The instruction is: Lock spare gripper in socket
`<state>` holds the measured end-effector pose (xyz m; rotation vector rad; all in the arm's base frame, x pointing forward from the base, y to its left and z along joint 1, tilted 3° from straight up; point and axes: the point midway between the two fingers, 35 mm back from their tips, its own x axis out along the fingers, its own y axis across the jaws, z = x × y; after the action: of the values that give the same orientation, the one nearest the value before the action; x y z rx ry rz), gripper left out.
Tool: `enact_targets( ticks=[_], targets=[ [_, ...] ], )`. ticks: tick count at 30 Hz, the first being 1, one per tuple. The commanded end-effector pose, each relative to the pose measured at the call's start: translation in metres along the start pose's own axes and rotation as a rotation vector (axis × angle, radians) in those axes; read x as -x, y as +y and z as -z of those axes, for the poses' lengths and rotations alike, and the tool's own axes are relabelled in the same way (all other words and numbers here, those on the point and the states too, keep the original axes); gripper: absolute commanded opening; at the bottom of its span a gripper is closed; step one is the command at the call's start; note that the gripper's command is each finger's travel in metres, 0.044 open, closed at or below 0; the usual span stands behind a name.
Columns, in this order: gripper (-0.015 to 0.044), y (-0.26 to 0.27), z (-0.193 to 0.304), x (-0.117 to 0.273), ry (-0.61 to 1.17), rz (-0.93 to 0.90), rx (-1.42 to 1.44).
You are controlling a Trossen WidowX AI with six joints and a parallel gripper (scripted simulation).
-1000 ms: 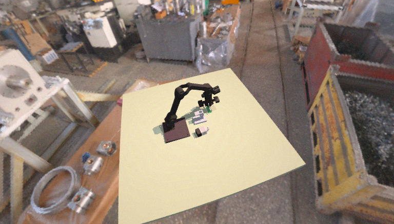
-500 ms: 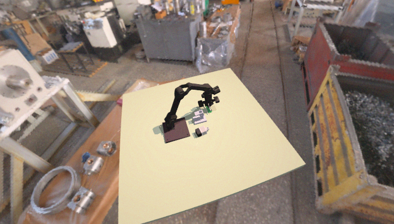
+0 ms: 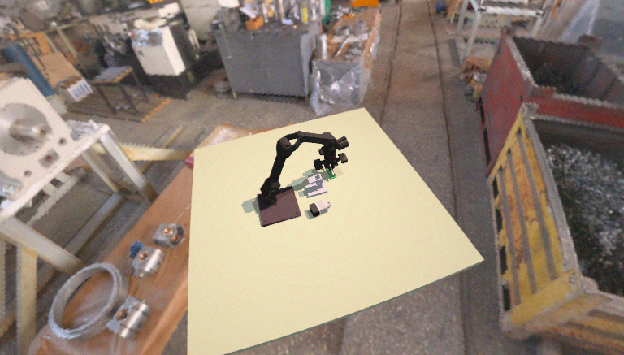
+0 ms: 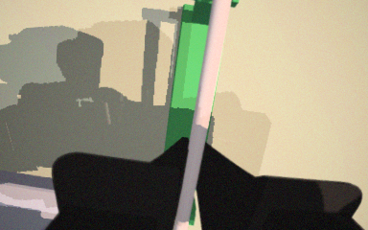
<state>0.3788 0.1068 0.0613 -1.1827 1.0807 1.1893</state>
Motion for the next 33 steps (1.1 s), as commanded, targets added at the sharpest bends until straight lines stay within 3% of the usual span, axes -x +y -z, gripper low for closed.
enact_targets(
  ticks=[1,30,33],
  targets=[
    [0.0000,0.0012,0.0010,-0.0051,0.003,-0.010,0.003],
    [0.0000,0.0000,0.0001,-0.0011,0.000,-0.002,0.000],
    [0.0079,0.0000,0.0001,-0.0011,0.000,-0.002,0.000]
  ],
)
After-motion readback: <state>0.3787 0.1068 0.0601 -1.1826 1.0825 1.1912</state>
